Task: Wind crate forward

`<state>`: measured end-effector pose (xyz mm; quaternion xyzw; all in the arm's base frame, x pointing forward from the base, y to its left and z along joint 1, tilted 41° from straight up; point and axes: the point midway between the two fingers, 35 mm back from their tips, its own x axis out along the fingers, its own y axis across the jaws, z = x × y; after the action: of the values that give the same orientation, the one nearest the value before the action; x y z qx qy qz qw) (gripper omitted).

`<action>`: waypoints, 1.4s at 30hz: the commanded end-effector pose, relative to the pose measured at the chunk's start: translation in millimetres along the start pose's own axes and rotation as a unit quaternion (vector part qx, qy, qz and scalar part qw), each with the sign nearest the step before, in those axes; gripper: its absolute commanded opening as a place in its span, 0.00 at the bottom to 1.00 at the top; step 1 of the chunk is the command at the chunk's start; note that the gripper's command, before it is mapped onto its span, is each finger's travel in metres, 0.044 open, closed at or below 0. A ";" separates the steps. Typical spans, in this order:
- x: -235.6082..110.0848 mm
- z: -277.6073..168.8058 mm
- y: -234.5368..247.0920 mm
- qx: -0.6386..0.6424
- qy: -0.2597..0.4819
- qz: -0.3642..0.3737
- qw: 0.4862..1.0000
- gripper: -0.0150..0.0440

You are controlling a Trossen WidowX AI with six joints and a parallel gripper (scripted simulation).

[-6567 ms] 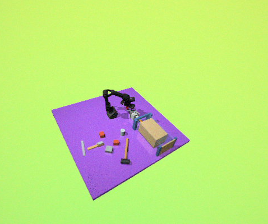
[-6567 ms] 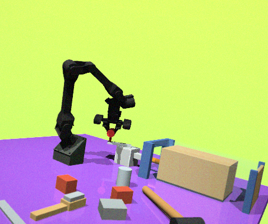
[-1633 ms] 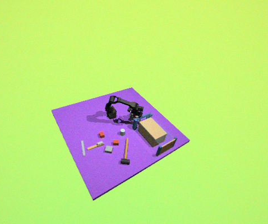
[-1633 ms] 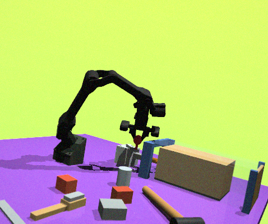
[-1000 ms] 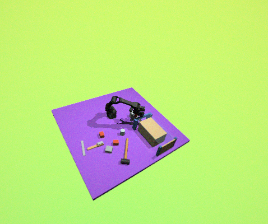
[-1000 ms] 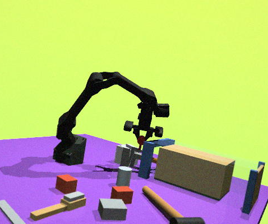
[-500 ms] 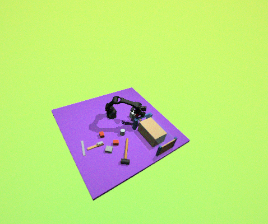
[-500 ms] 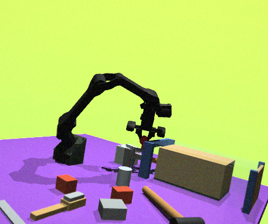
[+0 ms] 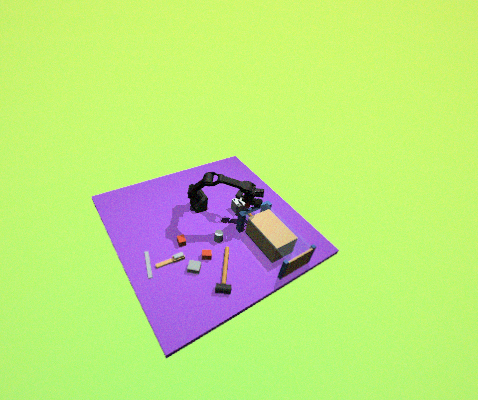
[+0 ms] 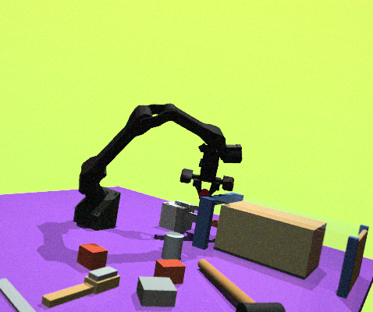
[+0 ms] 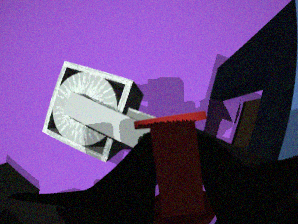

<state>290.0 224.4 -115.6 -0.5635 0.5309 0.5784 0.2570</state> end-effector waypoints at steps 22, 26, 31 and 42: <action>15.1 36.2 -12.2 -0.001 -0.009 -0.006 1.000 0.25; 17.0 40.8 -12.5 -0.001 -0.009 -0.006 1.000 0.25; 19.6 46.9 -12.5 -0.001 -0.009 -0.006 1.000 0.25; 24.9 59.5 -11.2 -0.001 -0.010 -0.006 1.000 0.25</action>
<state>279.9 263.0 -146.0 -0.5666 0.5284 0.5743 0.2645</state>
